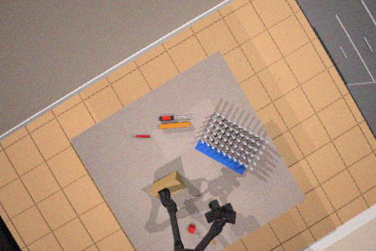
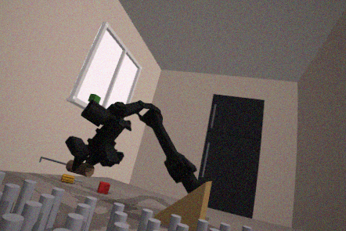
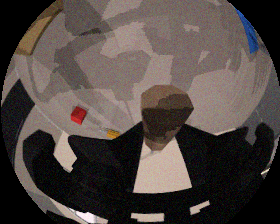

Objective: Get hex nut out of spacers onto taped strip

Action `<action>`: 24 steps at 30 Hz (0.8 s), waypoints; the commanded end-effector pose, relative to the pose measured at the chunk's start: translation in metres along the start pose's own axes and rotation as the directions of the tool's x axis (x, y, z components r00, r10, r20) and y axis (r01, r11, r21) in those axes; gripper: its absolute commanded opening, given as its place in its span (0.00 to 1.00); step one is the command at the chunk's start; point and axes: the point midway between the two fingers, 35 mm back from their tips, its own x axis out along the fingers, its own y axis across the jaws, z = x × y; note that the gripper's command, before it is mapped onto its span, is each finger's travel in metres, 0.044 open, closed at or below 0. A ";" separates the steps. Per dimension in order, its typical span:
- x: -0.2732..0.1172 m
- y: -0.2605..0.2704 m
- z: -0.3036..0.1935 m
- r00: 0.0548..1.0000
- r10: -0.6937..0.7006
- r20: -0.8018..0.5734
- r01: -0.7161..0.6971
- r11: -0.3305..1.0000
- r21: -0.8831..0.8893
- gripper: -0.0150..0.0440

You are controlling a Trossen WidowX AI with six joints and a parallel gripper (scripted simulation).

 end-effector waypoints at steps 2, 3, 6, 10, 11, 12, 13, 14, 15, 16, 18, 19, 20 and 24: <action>0.002 0.000 0.002 1.000 -0.001 0.001 0.001 1.000 -0.007 0.25; 0.003 0.000 0.003 1.000 -0.001 0.001 0.001 1.000 -0.007 0.25; 0.004 0.000 0.004 1.000 -0.001 0.002 0.001 1.000 -0.007 0.25; 0.006 -0.001 0.005 1.000 -0.001 0.002 0.001 1.000 -0.007 0.25; 0.006 -0.001 0.005 1.000 -0.001 0.002 0.001 1.000 -0.007 0.25; 0.007 -0.001 0.005 1.000 -0.001 0.002 0.001 1.000 -0.007 0.25; 0.007 -0.001 0.005 1.000 -0.002 0.002 0.002 1.000 -0.007 0.25; 0.008 -0.001 0.006 1.000 -0.002 0.003 0.002 1.000 -0.006 0.25; 0.008 -0.001 0.006 1.000 -0.002 0.003 0.002 1.000 -0.006 0.25; 0.009 -0.001 0.006 1.000 -0.002 0.003 0.002 1.000 -0.006 0.25; 0.009 -0.001 0.007 1.000 -0.002 0.003 0.002 1.000 -0.006 0.25; 0.010 -0.001 0.007 1.000 -0.002 0.003 0.002 1.000 -0.006 0.25; 0.010 -0.001 0.007 1.000 -0.002 0.003 0.002 1.000 -0.006 0.25; 0.012 -0.001 0.008 1.000 -0.003 0.003 0.003 1.000 -0.006 0.25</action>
